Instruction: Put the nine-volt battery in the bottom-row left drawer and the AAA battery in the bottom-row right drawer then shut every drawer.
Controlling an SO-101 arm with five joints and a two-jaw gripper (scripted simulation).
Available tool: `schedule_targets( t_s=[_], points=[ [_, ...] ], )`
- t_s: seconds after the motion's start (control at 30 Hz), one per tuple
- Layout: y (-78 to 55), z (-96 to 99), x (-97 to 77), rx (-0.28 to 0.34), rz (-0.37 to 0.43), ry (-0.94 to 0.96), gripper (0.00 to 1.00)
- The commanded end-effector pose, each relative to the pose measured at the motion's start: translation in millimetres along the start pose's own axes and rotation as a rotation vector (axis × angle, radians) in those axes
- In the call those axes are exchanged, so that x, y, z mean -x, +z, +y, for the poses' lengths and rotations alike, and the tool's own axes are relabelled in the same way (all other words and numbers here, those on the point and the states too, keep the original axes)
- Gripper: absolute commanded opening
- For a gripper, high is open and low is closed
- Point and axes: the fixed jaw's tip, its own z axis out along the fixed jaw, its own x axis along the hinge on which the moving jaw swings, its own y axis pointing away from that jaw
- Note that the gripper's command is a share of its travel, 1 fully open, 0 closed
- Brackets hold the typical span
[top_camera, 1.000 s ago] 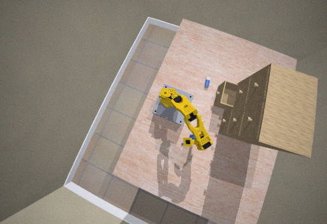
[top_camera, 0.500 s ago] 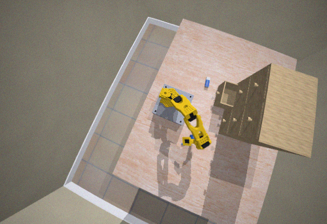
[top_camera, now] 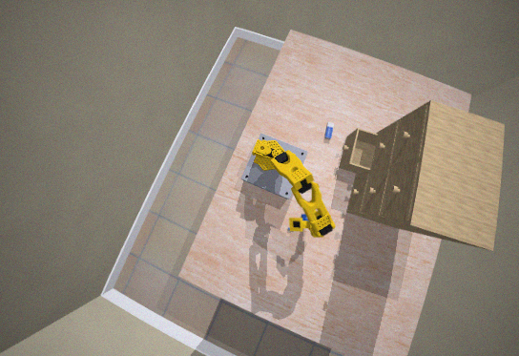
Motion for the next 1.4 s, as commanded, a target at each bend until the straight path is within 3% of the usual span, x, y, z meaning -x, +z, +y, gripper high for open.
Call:
schedule_targets(
  t_s=[0.0,0.1,0.5,0.63,1.07,1.17,1.37],
  points=[
    [8.3,-0.2,2.2,-0.008,-0.003,0.000,0.30],
    [18.0,0.8,1.0,-0.008,-0.003,0.000,0.30],
    [18.0,0.8,1.0,-0.008,-0.003,0.000,0.30],
    [31.1,1.5,-0.3,-0.008,-0.003,0.000,0.30],
    [31.1,1.5,-0.3,-0.008,-0.003,0.000,0.30],
    [41.0,1.6,-1.0,-0.008,-0.003,0.000,0.30],
    [41.0,1.6,-1.0,-0.008,-0.003,0.000,0.30]
  ],
)
